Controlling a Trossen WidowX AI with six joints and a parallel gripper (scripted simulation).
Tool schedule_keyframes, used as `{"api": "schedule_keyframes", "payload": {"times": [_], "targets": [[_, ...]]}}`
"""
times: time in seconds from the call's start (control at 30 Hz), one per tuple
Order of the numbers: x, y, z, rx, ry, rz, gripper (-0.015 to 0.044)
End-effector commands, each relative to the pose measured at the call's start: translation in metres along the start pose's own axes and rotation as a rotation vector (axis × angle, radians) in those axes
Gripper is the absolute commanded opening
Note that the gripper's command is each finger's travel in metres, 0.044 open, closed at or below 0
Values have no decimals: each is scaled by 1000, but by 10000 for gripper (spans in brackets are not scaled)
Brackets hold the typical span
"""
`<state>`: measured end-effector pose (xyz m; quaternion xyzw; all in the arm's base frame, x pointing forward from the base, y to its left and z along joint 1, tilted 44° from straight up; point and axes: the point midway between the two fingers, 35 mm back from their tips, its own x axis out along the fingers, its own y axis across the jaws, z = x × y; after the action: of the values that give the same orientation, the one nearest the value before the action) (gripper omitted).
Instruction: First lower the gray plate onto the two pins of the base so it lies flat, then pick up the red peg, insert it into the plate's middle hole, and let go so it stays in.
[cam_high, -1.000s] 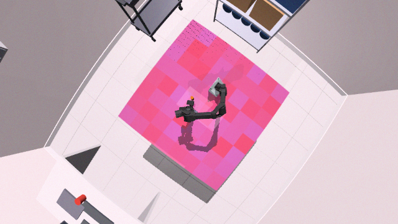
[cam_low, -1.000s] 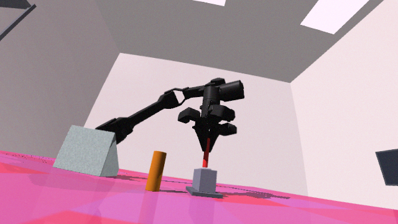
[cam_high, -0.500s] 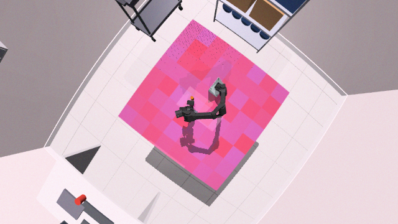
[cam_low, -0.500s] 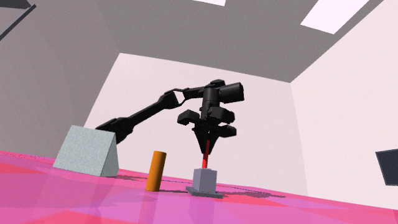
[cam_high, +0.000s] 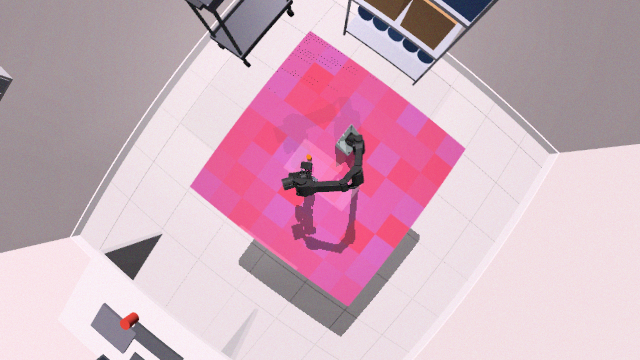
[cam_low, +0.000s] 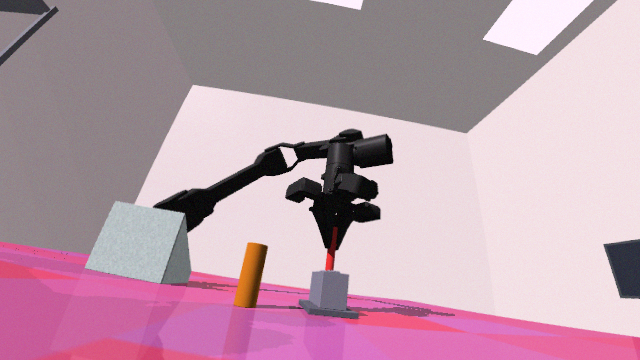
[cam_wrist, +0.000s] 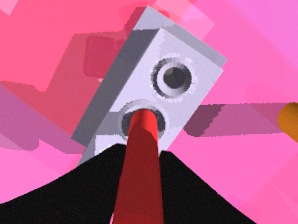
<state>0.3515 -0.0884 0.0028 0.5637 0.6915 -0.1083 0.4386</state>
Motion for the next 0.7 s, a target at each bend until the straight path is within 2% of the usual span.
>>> {"api": "schedule_keyframes", "payload": {"times": [0.0, 0.3, 0.5, 0.67], "targets": [[1, 1, 0, 2, 0, 3, 0], [1, 0, 0, 0, 0, 0, 0], [1, 0, 0, 0, 0, 0, 150], [1, 0, 0, 0, 0, 0, 150]]}}
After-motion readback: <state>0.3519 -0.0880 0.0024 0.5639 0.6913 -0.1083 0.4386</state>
